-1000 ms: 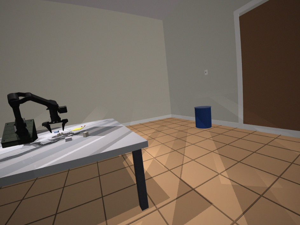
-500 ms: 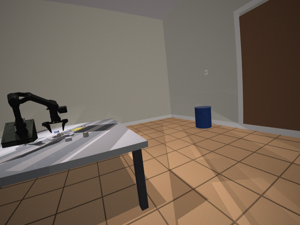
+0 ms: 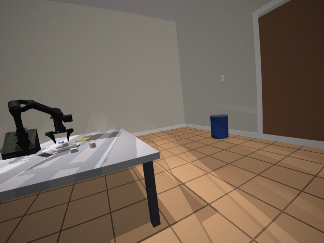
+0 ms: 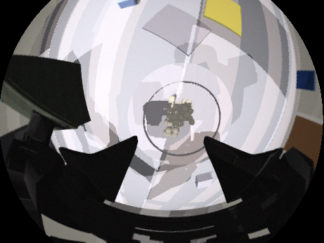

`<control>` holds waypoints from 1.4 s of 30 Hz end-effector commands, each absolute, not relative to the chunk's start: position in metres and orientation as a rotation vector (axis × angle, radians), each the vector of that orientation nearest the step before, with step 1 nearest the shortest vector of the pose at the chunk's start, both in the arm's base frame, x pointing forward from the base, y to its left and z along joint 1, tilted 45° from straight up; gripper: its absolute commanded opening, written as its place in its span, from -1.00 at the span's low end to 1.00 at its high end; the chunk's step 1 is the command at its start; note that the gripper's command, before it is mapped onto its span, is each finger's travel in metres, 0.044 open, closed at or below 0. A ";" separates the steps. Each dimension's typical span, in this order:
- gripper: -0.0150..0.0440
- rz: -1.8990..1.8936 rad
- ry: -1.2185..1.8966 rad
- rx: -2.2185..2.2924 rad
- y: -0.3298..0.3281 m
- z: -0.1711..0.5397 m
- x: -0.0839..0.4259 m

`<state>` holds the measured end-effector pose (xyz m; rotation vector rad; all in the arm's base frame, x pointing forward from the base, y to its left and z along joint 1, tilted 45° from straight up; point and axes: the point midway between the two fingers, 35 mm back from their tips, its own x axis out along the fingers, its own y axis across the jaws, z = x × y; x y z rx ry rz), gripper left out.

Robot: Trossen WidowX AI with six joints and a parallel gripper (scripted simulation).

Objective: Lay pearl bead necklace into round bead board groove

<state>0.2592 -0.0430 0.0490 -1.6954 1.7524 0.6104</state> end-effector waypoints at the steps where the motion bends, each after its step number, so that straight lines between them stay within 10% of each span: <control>1: 0.73 0.504 1.751 -1.612 -0.040 0.047 0.258; 42: 0.56 0.220 1.733 -1.397 -0.062 0.014 0.255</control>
